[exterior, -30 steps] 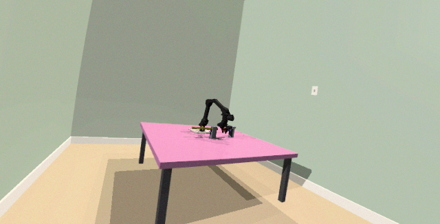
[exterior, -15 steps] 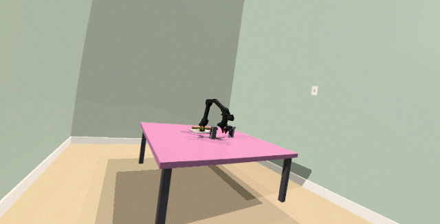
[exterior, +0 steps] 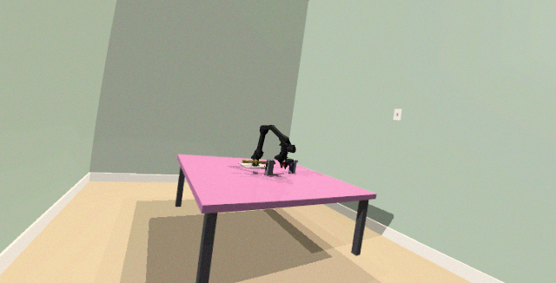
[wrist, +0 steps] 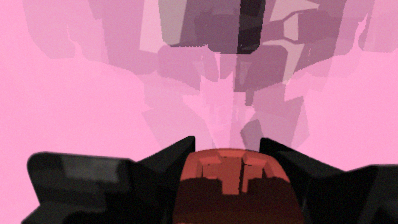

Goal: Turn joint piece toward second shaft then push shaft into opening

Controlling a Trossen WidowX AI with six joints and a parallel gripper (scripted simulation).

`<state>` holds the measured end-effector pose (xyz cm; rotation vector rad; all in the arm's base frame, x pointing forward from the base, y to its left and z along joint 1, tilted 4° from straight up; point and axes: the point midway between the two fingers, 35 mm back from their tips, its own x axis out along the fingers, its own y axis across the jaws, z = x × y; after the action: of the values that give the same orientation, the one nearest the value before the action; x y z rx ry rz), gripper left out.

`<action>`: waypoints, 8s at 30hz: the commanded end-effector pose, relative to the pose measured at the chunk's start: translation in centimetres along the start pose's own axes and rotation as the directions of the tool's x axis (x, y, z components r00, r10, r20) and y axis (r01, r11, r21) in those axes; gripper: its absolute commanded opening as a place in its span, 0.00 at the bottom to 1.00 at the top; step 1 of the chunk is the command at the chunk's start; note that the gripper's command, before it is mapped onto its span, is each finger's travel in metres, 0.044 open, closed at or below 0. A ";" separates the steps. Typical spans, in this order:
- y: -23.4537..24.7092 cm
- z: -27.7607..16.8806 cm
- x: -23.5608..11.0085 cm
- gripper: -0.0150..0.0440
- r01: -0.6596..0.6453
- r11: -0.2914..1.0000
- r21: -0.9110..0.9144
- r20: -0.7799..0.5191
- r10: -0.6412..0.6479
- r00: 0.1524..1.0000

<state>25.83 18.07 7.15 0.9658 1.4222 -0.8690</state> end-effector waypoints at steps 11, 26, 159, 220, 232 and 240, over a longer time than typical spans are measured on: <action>0.0 -0.1 0.1 0.56 0.001 1.000 0.002 -0.005 -0.001 1.000; 0.0 -0.1 0.1 0.56 0.001 1.000 0.002 -0.005 -0.001 1.000; -0.3 -1.1 -8.1 1.00 -0.057 0.988 -0.144 0.017 0.060 0.998; -2.7 6.2 -12.7 1.00 -0.058 0.993 0.101 -0.307 0.086 0.948; -3.1 7.3 -12.3 1.00 -0.032 0.973 0.228 -0.354 0.113 0.928; -3.2 17.5 -13.7 1.00 -0.123 0.958 0.260 -0.267 0.194 0.944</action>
<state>28.59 3.86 19.49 1.4159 1.5314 -0.7980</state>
